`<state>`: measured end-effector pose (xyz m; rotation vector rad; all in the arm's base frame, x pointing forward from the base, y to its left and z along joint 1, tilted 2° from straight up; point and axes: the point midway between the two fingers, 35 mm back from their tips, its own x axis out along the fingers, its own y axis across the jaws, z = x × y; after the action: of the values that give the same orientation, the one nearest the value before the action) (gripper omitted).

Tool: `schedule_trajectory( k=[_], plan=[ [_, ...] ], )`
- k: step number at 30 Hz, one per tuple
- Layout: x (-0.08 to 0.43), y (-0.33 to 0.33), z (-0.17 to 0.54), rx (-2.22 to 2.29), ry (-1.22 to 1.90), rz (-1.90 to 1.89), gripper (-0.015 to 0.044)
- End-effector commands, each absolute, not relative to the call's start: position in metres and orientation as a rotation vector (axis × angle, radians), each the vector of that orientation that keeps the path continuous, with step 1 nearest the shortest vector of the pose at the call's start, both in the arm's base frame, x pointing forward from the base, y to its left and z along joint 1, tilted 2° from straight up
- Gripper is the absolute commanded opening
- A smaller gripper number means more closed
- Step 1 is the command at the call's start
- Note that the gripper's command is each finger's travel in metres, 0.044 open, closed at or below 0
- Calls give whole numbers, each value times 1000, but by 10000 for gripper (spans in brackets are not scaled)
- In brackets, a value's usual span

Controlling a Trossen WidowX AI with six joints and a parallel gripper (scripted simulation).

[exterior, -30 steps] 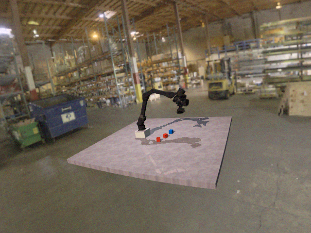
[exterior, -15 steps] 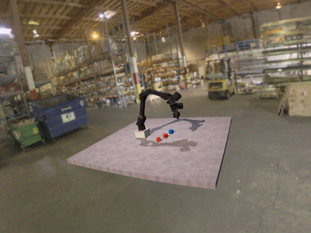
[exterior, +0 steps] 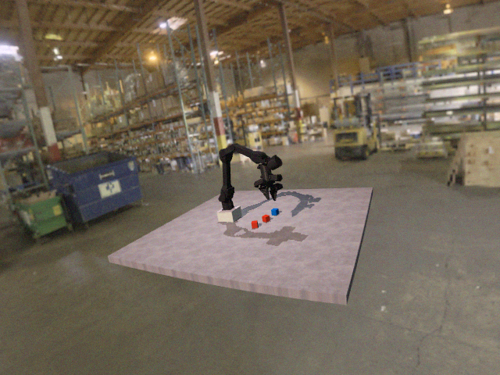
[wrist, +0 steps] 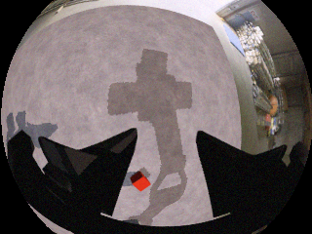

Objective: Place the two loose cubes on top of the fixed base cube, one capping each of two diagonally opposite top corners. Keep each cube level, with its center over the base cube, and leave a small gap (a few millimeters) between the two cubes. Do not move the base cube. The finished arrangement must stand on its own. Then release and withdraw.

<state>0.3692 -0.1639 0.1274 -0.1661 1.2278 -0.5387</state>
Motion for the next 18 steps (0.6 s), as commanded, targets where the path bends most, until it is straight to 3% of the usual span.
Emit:
schedule_trajectory(
  k=[1, 18],
  plan=[
    [348, -165, 116, 3, 1260, -585, 265],
    [256, -153, 90, 817, 1341, -913, 265]
  ],
)
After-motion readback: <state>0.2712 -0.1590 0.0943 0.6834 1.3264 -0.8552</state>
